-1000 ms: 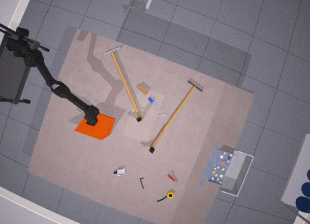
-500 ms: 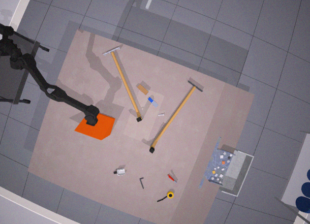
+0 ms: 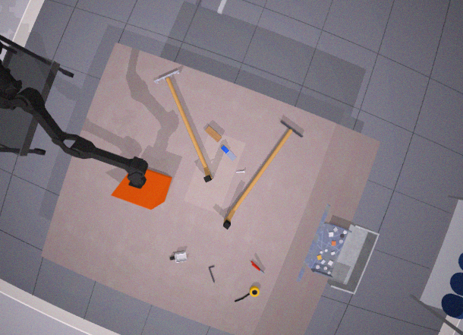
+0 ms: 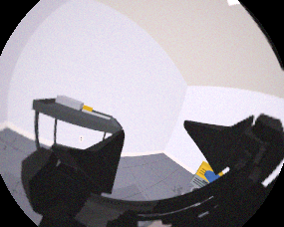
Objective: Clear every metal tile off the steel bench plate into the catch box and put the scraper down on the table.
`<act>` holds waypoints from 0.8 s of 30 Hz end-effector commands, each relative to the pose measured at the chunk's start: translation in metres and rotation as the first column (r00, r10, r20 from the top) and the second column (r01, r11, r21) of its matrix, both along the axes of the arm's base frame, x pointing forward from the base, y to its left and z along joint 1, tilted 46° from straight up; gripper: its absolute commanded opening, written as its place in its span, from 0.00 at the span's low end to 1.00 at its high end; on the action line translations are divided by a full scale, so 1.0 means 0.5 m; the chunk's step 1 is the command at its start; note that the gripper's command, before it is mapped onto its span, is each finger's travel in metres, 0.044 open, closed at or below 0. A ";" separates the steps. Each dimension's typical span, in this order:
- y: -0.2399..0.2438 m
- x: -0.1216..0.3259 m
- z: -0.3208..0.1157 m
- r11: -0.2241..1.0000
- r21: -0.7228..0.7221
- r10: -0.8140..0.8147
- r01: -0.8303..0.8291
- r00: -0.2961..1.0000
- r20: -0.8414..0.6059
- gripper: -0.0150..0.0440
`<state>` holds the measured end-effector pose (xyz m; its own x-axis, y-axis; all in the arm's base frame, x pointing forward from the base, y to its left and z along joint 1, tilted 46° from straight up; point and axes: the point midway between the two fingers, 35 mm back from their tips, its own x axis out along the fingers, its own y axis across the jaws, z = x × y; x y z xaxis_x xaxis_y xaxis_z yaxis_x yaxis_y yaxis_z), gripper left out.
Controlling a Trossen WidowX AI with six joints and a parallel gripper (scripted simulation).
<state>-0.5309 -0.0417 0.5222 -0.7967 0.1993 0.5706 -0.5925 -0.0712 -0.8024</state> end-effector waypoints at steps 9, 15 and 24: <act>-0.119 0.073 0.045 0.996 0.086 0.043 -0.029 0.987 -0.157 1.00; -0.172 0.126 0.071 0.993 0.114 0.059 -0.032 0.968 -0.245 1.00; -0.239 0.214 0.101 0.991 0.133 0.072 -0.023 0.925 -0.373 1.00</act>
